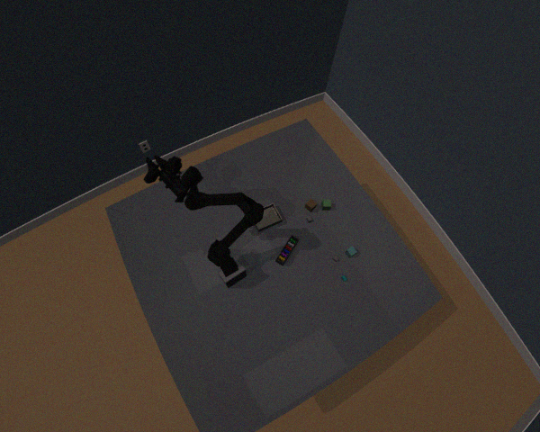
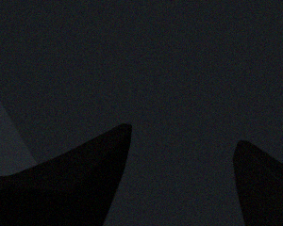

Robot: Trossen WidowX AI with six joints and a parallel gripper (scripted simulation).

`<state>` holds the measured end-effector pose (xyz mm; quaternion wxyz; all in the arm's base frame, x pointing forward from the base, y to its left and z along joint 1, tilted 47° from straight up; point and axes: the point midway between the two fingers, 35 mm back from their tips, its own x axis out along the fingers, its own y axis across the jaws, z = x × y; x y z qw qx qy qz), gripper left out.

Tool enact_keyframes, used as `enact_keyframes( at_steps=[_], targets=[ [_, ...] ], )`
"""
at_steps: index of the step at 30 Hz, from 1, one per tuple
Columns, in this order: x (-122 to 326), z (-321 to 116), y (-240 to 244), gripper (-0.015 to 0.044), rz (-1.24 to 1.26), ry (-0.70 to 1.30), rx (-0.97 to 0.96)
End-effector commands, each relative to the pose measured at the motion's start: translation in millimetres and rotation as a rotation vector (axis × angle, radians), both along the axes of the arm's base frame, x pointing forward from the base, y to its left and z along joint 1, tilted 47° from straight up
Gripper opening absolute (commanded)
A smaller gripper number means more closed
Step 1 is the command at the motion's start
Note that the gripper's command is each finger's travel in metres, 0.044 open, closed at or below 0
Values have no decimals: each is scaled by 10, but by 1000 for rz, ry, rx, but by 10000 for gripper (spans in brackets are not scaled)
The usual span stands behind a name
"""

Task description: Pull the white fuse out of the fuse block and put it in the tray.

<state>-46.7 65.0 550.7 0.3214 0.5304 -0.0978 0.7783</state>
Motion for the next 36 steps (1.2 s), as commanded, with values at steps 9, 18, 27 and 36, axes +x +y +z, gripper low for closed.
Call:
enact_keyframes(
  at_steps=[9,18,27,36],
  targets=[
    [-377,-72,383,74,-319,-254,-13],
    [-525,-348,1260,74,-755,-627,-112],
    [-76,-817,2198,74,-1099,-998,-307],
    [897,-1432,2826,74,-1308,-1339,-594]
  ],
)
